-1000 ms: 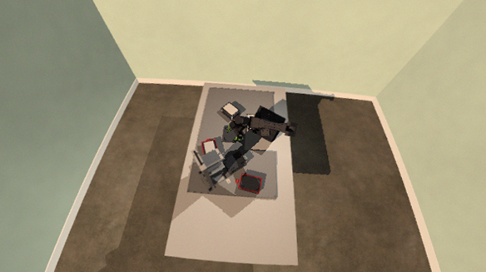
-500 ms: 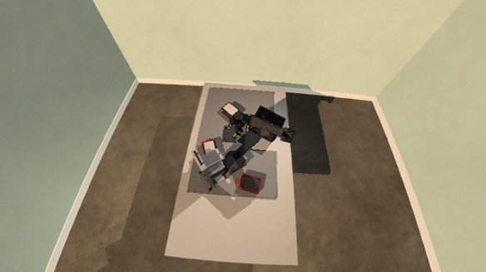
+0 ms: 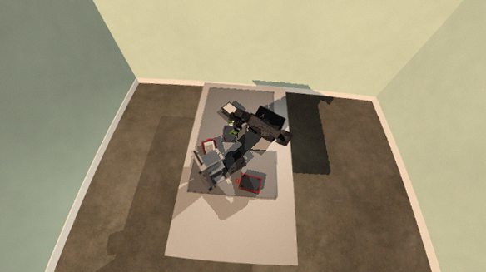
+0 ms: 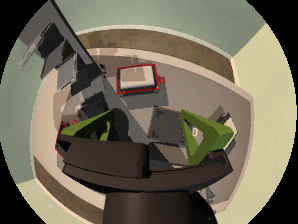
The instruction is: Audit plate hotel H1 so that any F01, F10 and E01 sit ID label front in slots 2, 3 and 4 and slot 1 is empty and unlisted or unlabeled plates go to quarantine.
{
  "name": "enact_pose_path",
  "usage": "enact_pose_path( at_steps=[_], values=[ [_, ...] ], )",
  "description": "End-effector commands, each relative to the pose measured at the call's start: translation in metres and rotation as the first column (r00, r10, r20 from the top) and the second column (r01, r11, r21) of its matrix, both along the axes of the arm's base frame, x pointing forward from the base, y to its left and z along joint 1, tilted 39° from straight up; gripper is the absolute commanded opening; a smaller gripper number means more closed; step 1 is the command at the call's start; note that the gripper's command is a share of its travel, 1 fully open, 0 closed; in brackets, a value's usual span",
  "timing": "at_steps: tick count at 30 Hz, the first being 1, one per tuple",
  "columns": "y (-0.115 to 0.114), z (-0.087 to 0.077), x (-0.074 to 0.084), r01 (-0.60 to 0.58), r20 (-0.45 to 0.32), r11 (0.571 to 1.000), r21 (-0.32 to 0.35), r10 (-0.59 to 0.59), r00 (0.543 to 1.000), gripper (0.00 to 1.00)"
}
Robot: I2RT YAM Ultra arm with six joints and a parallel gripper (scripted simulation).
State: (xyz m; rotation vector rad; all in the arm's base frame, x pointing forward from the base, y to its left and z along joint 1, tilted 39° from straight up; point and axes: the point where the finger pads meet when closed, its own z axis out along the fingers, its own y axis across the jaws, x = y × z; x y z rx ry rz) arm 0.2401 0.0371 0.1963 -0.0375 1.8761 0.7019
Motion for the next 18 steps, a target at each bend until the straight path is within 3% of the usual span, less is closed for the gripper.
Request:
enact_pose_path(
  at_steps=[1, 18],
  values=[
    [-0.013, -0.018, 0.003, 0.069, -0.079, 0.997, 0.040, -0.066, 0.995, 1.00],
    [-0.057, -0.020, 0.022, 0.266, -0.162, 0.962, 0.064, -0.253, 0.954, 1.00]
  ],
)
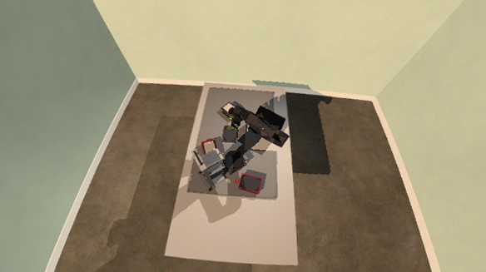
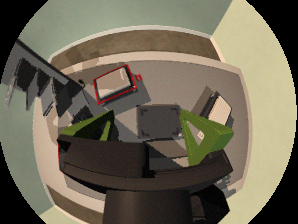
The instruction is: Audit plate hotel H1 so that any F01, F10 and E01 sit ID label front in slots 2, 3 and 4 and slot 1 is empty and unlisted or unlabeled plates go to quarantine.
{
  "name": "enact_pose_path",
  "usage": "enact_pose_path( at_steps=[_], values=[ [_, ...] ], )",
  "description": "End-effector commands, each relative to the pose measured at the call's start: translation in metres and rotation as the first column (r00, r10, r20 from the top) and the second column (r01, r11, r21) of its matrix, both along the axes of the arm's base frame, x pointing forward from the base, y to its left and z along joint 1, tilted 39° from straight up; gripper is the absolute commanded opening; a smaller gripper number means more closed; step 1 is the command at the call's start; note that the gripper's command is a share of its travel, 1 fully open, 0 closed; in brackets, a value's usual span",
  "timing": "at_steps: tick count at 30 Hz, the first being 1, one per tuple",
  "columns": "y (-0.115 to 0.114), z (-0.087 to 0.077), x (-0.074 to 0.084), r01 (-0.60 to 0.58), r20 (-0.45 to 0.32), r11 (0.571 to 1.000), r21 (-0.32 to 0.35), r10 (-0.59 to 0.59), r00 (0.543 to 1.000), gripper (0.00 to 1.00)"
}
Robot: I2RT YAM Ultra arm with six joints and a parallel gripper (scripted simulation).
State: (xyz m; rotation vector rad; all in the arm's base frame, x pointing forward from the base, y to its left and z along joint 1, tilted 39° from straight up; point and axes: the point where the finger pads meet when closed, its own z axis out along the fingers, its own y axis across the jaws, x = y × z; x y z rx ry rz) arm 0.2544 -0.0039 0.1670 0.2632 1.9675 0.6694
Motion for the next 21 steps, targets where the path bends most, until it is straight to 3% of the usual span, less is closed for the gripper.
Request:
enact_pose_path(
  at_steps=[1, 21],
  values=[
    [-0.0099, 0.0151, 0.0063, 0.062, 0.020, 0.998, -0.018, -0.062, 0.998, 1.00],
    [-0.0081, 0.0137, 0.0032, 0.271, -0.145, 0.961, 0.057, -0.260, 0.955, 1.00]
  ],
)
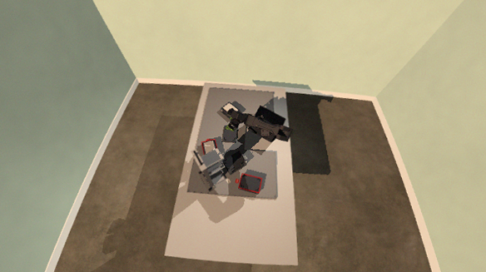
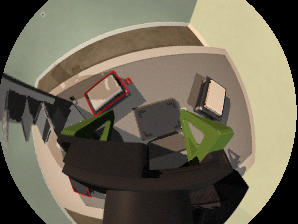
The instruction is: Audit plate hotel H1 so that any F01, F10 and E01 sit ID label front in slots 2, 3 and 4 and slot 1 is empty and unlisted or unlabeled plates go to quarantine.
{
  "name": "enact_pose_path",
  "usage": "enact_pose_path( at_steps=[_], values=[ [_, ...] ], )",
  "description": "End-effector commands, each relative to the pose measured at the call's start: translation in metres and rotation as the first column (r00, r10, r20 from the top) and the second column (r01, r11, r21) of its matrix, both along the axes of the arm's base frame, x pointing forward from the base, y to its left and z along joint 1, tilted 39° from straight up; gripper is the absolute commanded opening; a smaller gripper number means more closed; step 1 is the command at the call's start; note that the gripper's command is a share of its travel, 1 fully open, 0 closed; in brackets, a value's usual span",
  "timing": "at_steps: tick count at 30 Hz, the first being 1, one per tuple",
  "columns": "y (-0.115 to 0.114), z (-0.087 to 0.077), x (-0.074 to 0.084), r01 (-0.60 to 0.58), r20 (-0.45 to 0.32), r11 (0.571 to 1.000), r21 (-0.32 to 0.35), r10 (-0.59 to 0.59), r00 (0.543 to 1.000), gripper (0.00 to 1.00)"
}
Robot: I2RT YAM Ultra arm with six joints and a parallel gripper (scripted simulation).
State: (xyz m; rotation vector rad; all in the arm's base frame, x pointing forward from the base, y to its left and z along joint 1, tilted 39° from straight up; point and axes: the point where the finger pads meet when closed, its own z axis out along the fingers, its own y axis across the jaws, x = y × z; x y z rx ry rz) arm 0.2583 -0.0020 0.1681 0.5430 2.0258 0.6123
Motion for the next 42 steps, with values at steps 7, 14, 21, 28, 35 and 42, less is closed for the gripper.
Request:
enact_pose_path(
  at_steps=[7, 14, 21, 28, 35, 42],
  values=[
    [-0.010, 0.004, 0.001, 0.176, -0.100, 0.984, 0.036, -0.172, 0.980, 1.00],
    [-0.010, 0.005, 0.001, 0.268, -0.168, 0.962, 0.055, -0.256, 0.952, 1.00],
    [-0.010, 0.004, 0.001, 0.333, -0.218, 0.941, 0.064, -0.312, 0.925, 1.00],
    [-0.020, -0.012, -0.005, 0.383, -0.258, 0.922, 0.063, -0.356, 0.898, 1.00],
    [-0.032, -0.022, 0.001, 0.367, -0.255, 0.928, 0.064, -0.340, 0.905, 1.00],
    [-0.052, -0.035, 0.003, 0.367, -0.256, 0.928, 0.067, -0.340, 0.905, 1.00]
  ],
)
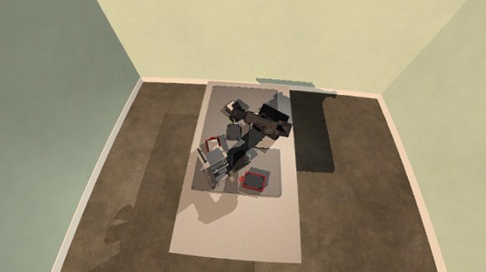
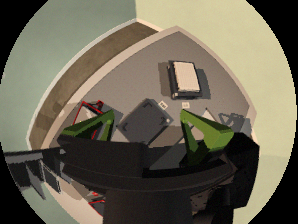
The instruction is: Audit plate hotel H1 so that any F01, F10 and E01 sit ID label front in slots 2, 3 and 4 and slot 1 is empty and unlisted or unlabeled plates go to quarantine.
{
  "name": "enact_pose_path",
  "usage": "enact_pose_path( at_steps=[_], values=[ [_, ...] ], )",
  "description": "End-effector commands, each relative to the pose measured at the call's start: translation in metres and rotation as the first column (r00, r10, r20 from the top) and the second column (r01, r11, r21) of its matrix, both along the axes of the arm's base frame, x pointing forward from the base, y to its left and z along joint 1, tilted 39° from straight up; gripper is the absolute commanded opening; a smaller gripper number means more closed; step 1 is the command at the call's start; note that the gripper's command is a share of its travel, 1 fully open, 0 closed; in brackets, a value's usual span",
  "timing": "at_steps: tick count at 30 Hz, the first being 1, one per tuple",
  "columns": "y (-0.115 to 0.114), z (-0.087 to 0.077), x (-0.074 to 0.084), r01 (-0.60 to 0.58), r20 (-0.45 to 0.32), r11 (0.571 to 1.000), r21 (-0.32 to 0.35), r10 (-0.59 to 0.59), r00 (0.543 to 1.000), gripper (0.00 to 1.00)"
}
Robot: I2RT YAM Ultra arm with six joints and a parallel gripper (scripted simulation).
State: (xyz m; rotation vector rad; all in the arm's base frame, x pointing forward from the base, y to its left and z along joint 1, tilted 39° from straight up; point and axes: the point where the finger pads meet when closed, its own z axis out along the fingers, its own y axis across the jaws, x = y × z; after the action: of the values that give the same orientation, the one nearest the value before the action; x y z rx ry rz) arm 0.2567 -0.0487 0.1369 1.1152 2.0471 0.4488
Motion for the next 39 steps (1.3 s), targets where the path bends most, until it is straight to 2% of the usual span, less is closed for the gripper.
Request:
enact_pose_path(
  at_steps=[1, 8, 9, 11, 18, 22, 23, 26, 27, 39],
  values=[
    [-0.008, -0.006, 0.004, -0.028, 0.017, 1.000, -0.013, 0.028, 0.999, 1.00],
    [-0.022, -0.015, 0.005, -0.028, 0.018, 1.000, -0.012, 0.028, 0.999, 1.00],
    [-0.027, -0.004, 0.010, -0.027, 0.044, 0.999, -0.027, 0.028, 0.999, 1.00],
    [-0.030, -0.020, 0.006, -0.027, 0.019, 1.000, -0.011, 0.028, 0.999, 1.00],
    [-0.049, -0.033, 0.007, -0.027, 0.021, 1.000, -0.010, 0.027, 0.999, 1.00],
    [-0.056, -0.035, 0.000, -0.027, 0.040, 0.999, -0.025, 0.028, 0.999, 1.00],
    [-0.058, -0.041, -0.003, -0.027, 0.028, 1.000, -0.014, 0.027, 0.999, 1.00],
    [-0.061, -0.040, -0.002, -0.027, 0.032, 0.999, -0.018, 0.027, 0.999, 1.00],
    [-0.061, -0.047, -0.007, -0.027, 0.022, 1.000, -0.008, 0.027, 0.999, 1.00],
    [-0.083, -0.069, -0.029, -0.027, 0.029, 1.000, -0.010, 0.027, 0.999, 1.00]
  ],
)
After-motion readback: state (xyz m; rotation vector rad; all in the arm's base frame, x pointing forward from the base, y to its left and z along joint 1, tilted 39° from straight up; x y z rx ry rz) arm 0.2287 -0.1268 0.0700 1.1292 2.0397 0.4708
